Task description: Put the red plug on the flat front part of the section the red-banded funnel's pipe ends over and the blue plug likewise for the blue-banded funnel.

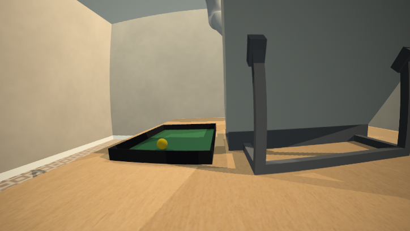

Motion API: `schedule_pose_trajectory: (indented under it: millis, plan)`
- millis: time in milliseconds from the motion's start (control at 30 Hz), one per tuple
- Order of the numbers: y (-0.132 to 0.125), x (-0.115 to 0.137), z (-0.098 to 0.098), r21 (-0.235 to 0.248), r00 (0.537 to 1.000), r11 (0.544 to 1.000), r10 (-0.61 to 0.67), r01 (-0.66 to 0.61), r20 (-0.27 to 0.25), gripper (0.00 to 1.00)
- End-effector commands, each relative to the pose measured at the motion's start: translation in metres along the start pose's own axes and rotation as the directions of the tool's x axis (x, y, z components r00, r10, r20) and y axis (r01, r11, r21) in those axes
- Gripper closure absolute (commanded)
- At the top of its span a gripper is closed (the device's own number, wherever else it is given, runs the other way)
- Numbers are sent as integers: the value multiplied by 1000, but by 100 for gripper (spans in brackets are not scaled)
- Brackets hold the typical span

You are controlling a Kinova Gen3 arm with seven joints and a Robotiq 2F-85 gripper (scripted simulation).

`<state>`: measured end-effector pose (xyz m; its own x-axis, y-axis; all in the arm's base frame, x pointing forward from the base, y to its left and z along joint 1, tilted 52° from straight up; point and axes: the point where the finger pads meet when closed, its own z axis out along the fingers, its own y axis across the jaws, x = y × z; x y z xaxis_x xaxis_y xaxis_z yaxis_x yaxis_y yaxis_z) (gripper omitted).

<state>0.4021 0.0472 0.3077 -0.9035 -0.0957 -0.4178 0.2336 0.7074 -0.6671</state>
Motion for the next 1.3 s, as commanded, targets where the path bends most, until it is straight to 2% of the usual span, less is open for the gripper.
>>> schedule_pose_trajectory:
  millis: [0, 167, 200, 333, 533, 733, 767, 1267]
  plan:
    - [1, 0, -1, -2, 1000, 1000, -2, 2, 3, 0]
    - [1, 0, -1, -2, 1000, 1000, -2, 2, 3, 0]
    - [32, 52, 34, -2, 1000, 1000, -1, 1, 2, 0]
    - [38, 63, 40, -2, 1000, 1000, -1, 1, 2, 0]
    - [67, 112, 73, -2, 1000, 1000, -1, 1, 2, 0]
    - [67, 112, 73, -2, 1000, 1000, -1, 1, 2, 0]
    - [76, 128, 84, 3, 1000, 1000, 7, -7, 6, 0]
    - [76, 128, 84, 3, 1000, 1000, 7, -7, 6, 0]
